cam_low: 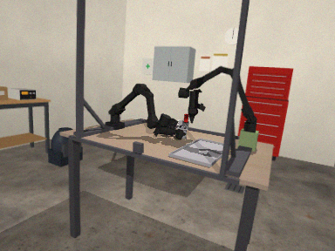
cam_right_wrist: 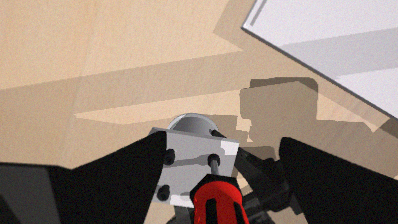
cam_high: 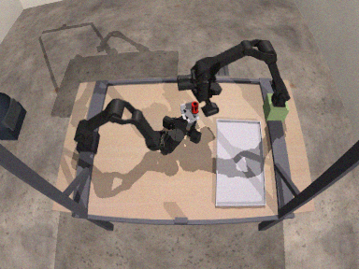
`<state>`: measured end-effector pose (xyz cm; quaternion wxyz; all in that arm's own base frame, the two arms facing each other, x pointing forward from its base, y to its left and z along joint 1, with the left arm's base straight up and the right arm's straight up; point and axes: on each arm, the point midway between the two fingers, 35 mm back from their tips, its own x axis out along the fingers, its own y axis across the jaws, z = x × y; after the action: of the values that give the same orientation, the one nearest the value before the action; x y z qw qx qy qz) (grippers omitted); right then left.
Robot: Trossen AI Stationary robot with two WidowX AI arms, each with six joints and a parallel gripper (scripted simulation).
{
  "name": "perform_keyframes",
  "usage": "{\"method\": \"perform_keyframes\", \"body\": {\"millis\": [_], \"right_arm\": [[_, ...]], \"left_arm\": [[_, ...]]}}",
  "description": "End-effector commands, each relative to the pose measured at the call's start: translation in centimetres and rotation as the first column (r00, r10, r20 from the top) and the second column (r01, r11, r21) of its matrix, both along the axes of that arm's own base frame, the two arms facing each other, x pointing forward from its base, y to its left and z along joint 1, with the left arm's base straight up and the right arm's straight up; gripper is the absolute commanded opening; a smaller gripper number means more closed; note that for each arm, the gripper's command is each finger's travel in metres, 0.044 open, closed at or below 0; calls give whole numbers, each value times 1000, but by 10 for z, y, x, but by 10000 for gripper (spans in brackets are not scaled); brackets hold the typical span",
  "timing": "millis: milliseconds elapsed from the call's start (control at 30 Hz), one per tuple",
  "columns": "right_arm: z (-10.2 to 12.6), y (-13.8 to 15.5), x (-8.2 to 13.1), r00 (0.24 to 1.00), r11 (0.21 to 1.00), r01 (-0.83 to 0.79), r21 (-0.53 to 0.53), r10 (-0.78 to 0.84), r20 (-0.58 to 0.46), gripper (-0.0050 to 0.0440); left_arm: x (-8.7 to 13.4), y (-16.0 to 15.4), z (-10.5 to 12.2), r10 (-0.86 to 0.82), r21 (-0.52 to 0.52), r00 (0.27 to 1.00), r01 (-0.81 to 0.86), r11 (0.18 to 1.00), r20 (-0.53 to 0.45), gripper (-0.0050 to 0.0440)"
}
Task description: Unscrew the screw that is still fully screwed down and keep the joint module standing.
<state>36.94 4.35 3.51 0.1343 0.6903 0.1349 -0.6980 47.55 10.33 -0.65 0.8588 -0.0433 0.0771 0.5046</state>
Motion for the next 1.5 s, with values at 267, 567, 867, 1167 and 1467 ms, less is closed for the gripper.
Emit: {"method": "perform_keyframes", "body": {"millis": [267,567,867,1167,1467], "right_arm": [[11,6,14,999,1000,-2,6,2,37,300],[11,10,22,999,1000,-2,6,2,37,300],[12,11,26,999,1000,-2,6,2,37,300],[12,14,33,999,1000,-2,6,2,37,300],[12,16,37,999,1000,-3,6,2,38,300]], "left_arm": [[4,2,11,3,-1,1000,-3,1000,28,245],[4,2,11,3,-1,1000,-3,1000,28,245],[4,2,11,3,-1,1000,-3,1000,28,245],[4,2,11,3,-1,1000,-3,1000,28,245],[4,2,11,3,-1,1000,-3,1000,28,245]]}}
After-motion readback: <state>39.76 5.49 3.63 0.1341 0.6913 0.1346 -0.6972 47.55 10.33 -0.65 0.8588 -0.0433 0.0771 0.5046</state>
